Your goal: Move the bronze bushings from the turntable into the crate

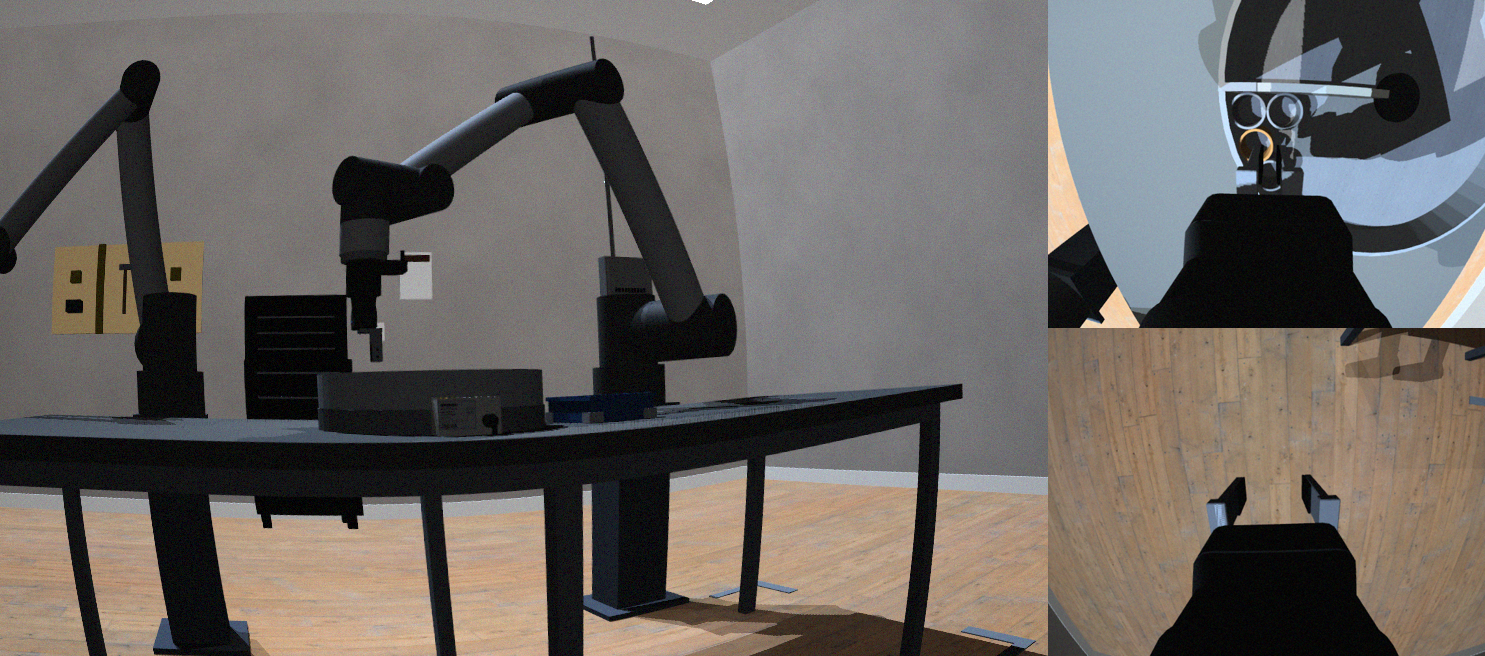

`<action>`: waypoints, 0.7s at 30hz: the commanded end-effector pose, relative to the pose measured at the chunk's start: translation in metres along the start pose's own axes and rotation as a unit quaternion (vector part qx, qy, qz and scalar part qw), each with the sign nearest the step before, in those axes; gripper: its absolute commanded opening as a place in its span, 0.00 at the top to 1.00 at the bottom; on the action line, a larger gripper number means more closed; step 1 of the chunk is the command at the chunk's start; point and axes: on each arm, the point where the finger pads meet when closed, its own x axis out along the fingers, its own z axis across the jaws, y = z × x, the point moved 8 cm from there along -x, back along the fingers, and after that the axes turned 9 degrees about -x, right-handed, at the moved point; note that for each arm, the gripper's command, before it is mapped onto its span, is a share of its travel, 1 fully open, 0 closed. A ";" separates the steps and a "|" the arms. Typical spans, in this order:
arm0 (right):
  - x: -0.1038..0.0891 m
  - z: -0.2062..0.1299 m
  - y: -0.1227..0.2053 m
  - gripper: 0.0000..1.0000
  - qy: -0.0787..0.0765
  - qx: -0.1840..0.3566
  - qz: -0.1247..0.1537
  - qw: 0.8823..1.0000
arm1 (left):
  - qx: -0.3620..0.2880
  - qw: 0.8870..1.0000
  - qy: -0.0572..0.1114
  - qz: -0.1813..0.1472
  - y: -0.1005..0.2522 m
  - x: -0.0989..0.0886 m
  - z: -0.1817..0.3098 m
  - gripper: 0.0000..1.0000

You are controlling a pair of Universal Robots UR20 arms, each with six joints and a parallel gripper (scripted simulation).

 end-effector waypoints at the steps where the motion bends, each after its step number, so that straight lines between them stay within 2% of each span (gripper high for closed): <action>1: -0.001 0.000 0.000 0.00 0.000 0.000 -0.001 1.000 | 0.000 1.000 0.000 -0.001 0.000 0.004 0.000 0.64; 4: -0.001 0.000 0.000 0.00 0.000 0.000 -0.001 1.000 | 0.000 1.000 0.000 -0.001 0.000 0.017 0.000 0.64; 8: -0.001 0.000 0.000 0.00 0.000 0.000 -0.001 1.000 | 0.000 1.000 0.000 -0.001 0.000 0.021 0.000 0.64; 21: -0.001 0.000 0.000 0.00 0.000 0.000 -0.001 1.000 | 0.000 1.000 0.000 -0.001 0.000 0.021 0.000 0.64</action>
